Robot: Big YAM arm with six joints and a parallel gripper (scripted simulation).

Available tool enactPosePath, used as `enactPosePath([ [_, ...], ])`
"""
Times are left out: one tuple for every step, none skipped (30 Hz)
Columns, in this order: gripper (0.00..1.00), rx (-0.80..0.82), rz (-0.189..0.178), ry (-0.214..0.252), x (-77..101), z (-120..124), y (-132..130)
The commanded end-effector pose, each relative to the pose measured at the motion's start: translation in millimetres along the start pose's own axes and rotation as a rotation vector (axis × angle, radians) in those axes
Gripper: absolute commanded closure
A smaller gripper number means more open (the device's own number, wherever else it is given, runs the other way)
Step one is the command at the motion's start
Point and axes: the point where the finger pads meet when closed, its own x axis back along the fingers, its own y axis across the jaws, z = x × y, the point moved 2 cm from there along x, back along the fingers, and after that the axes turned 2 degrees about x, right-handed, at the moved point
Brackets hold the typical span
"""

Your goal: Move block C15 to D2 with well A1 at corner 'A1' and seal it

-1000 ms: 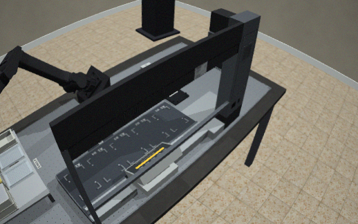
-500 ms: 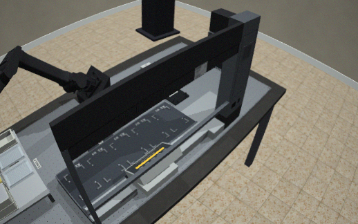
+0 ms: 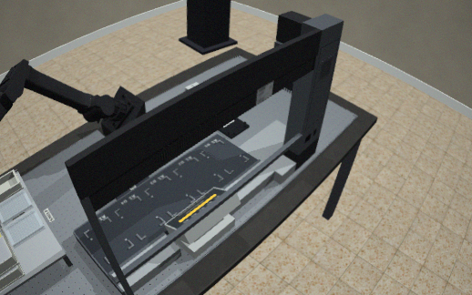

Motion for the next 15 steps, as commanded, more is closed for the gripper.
enactPosePath([
  [1.0, -0.046, -0.066, -0.088, 62.4, -22.5, -3.6],
  [1.0, -0.046, -0.066, -0.088, 62.4, -22.5, -3.6],
  [1.0, -0.04, -0.059, -0.078, 56.3, -21.2, 0.4],
  [1.0, -0.04, -0.06, -0.078, 58.2, -21.1, 0.1],
  [1.0, -0.044, -0.063, -0.083, 63.8, -21.6, -2.1],
  [1.0, -0.045, -0.065, -0.086, 67.6, -21.7, -3.5],
  [1.0, -0.046, -0.066, -0.086, 69.9, -21.6, -4.0],
  [1.0, -0.047, -0.067, -0.087, 72.1, -21.5, -4.4],
  [1.0, -0.047, -0.067, -0.087, 74.2, -21.5, -4.8],
  [1.0, -0.047, -0.067, -0.088, 76.3, -21.4, -5.1],
  [1.0, -0.048, -0.068, -0.088, 78.2, -21.3, -5.5],
  [1.0, -0.048, -0.068, -0.088, 80.1, -21.1, -5.8],
  [1.0, -0.048, -0.068, -0.088, 81.8, -21.0, -6.0],
  [1.0, -0.048, -0.068, -0.088, 83.5, -20.9, -6.2],
  [1.0, -0.048, -0.068, -0.088, 85.1, -20.7, -6.3],
])
